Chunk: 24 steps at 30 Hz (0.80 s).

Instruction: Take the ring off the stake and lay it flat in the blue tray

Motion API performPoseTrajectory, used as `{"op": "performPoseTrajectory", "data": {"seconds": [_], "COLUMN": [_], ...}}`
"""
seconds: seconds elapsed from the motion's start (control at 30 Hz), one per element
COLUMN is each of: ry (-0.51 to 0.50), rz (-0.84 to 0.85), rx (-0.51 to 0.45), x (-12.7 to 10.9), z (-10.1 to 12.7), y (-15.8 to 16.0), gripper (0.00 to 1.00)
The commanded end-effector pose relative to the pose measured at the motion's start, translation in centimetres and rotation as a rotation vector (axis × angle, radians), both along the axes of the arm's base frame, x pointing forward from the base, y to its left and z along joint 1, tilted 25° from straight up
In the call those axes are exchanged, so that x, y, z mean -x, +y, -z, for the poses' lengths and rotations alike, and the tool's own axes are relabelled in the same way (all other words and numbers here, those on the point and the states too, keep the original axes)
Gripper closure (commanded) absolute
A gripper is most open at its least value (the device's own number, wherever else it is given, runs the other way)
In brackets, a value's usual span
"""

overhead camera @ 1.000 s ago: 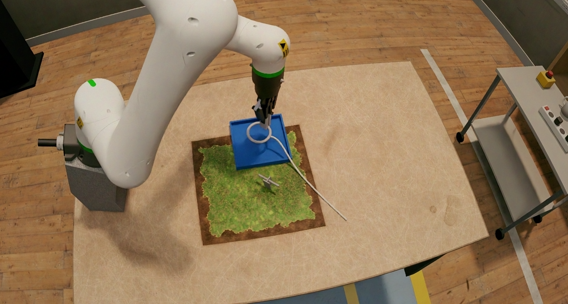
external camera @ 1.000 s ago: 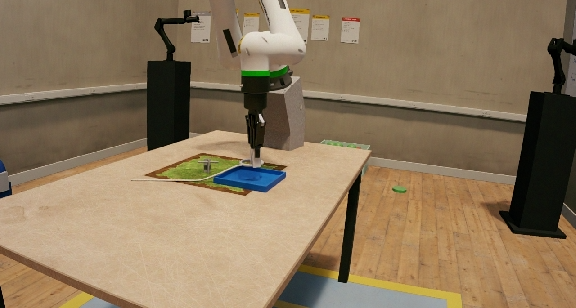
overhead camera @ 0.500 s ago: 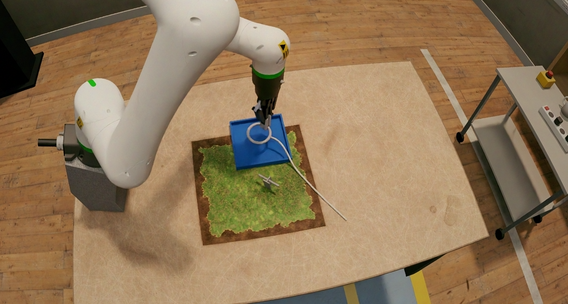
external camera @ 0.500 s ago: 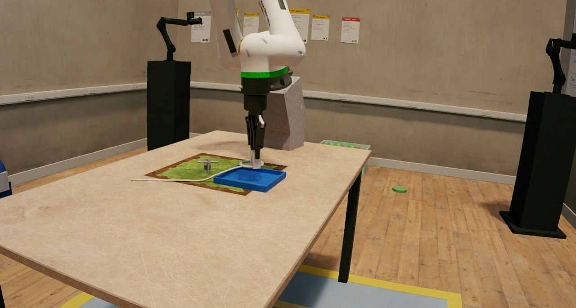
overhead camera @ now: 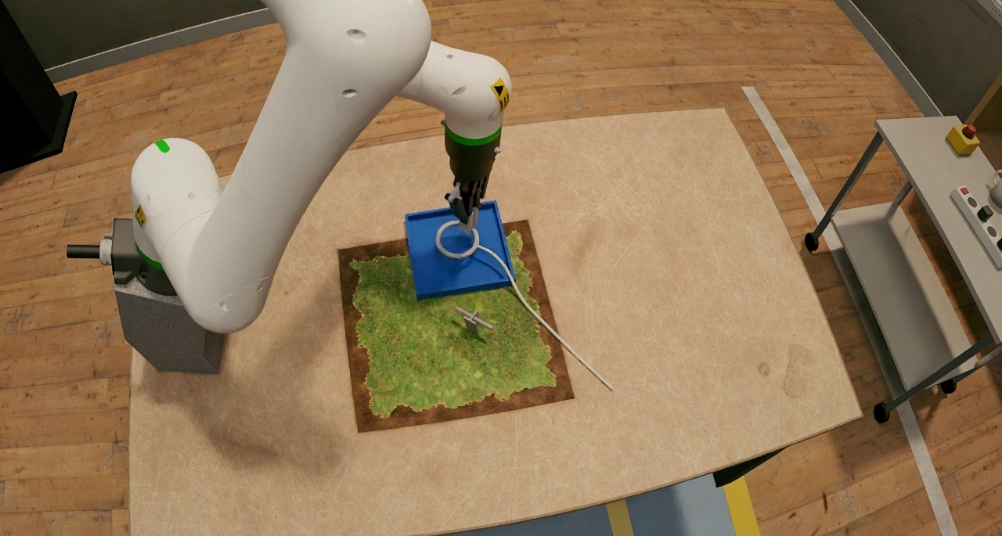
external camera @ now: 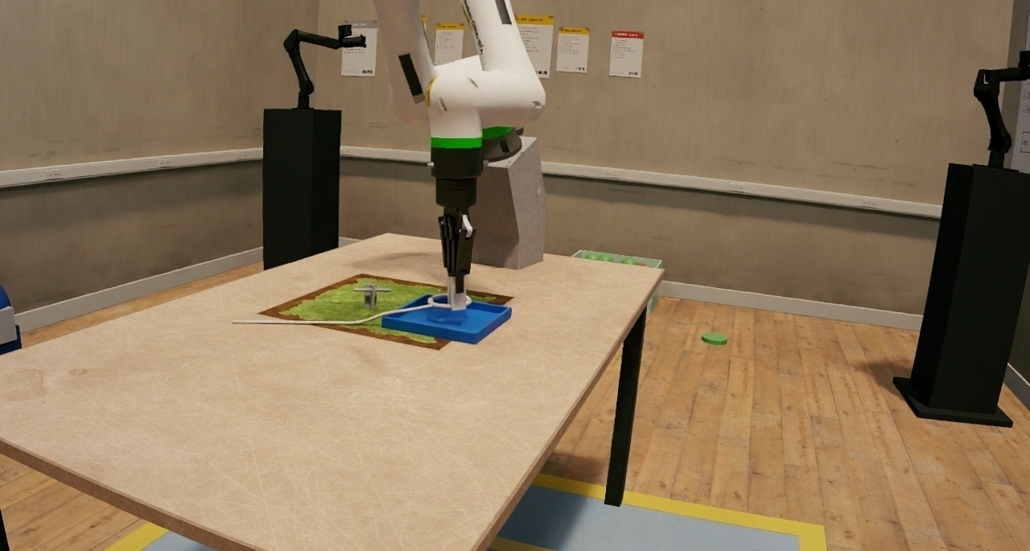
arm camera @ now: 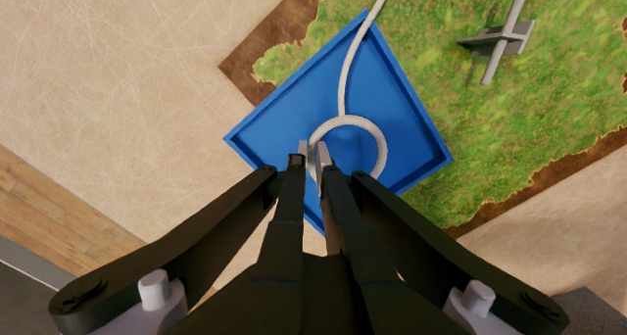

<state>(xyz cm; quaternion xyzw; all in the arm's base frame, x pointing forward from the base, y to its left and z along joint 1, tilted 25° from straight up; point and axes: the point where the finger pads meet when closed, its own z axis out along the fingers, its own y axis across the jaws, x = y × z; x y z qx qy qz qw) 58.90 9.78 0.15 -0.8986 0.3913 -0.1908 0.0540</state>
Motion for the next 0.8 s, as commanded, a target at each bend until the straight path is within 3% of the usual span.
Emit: {"op": "performPoseTrajectory", "data": {"seconds": [0.0,0.77], "ry": [-0.002,-0.002], "rz": [0.000,0.000], "rx": [0.000,0.000], "x": [-0.3,-1.2], "z": [0.5,2.4], "y": [0.0,-0.2], "gripper": [0.90,0.90]}}
